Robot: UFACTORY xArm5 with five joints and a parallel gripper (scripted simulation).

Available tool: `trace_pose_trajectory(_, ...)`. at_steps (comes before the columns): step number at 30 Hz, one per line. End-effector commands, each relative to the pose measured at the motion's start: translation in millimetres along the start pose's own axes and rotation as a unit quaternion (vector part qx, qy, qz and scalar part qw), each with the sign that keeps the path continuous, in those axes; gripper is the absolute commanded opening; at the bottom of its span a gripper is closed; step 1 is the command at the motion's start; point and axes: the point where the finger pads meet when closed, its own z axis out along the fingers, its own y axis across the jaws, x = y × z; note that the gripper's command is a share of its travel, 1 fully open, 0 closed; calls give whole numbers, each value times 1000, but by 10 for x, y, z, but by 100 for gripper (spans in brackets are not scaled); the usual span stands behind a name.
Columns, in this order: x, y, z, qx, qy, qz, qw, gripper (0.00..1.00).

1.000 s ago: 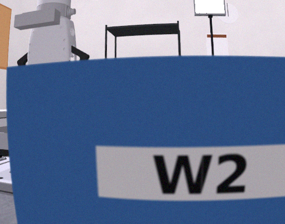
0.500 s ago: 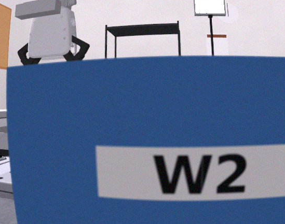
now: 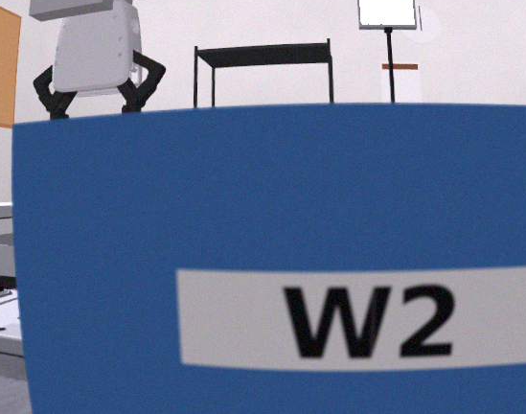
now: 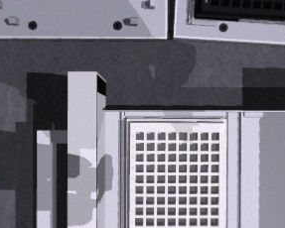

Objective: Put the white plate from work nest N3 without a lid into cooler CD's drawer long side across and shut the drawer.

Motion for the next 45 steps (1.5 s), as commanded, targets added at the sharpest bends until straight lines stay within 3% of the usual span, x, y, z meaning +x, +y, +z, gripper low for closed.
trace_pose_trajectory(1,-1,-37,-17,-2,3,0,1000,0)
trace_pose_trajectory(30,0,-1371,197,-2,3,0,1000,0)
trace_pose_trajectory(45,0,-1488,216,-2,3,0,1000,0)
